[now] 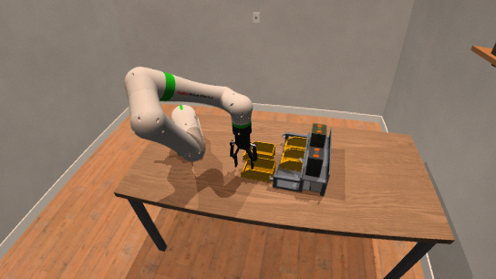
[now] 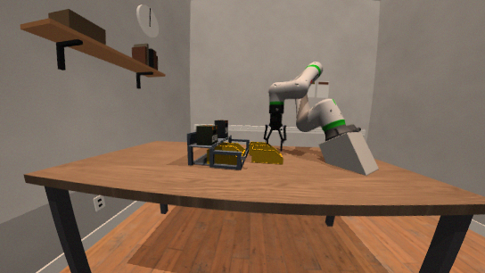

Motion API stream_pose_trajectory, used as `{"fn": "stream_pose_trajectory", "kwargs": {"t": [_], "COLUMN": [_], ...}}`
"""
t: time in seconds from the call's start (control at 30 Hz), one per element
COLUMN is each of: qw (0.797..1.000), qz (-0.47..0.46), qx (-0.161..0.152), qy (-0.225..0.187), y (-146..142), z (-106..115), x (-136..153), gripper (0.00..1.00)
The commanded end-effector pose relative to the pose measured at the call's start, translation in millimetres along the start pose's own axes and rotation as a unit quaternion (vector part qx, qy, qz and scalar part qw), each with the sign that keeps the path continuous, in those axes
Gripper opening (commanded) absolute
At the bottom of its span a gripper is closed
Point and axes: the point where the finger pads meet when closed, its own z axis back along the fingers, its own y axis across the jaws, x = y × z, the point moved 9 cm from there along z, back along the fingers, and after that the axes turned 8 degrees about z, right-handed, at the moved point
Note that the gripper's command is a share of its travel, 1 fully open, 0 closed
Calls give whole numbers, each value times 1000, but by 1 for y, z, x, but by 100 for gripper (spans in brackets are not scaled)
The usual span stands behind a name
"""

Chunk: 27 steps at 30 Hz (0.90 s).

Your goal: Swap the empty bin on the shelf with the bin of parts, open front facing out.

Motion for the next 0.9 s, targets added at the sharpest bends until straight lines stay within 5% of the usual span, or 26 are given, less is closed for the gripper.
{"fn": "stream_pose_trajectory", "kwargs": {"t": [0.0,0.87], "qw": [1000,1000], "qz": [0,0], "qx": [-1,-1], "qy": [0,0], "y": [0,0], "z": [0,10], "x": [0,0], "gripper": [62,62]}}
